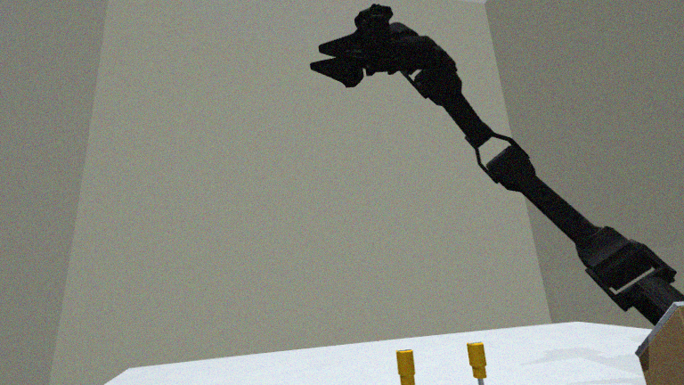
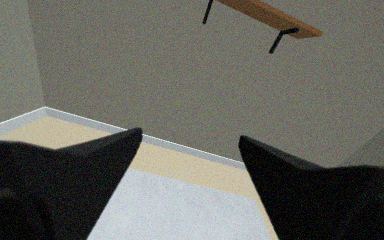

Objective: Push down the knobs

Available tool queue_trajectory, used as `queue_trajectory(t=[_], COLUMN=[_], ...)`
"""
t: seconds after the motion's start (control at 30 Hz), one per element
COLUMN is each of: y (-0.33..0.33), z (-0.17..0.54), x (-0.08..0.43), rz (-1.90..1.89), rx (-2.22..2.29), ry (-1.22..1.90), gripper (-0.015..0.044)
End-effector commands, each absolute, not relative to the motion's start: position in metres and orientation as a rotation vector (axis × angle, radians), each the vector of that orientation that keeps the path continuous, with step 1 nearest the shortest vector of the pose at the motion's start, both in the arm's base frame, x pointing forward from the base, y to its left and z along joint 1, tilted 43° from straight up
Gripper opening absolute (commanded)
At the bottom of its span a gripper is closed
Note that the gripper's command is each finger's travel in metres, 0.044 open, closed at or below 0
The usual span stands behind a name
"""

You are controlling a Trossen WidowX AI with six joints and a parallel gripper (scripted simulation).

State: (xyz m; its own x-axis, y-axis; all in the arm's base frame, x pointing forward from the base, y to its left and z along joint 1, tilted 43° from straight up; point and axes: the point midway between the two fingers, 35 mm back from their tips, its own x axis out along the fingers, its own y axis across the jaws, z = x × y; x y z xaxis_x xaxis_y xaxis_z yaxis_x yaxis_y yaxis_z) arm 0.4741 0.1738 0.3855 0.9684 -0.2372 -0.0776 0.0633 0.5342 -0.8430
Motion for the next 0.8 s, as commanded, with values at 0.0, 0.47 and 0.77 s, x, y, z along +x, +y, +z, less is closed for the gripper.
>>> queue_trajectory(t=[0.0, 0.47, 0.77], y=[0.174, 0.152, 0.125], z=[0.384, 0.259, 0.184], x=[0.474, 0.484, 0.468], rz=[-0.179, -0.116, -0.154], rx=[-0.991, -0.857, -0.749], ry=[0.195, 0.552, 0.813], gripper=[0.0374, 0.0006, 0.0000])
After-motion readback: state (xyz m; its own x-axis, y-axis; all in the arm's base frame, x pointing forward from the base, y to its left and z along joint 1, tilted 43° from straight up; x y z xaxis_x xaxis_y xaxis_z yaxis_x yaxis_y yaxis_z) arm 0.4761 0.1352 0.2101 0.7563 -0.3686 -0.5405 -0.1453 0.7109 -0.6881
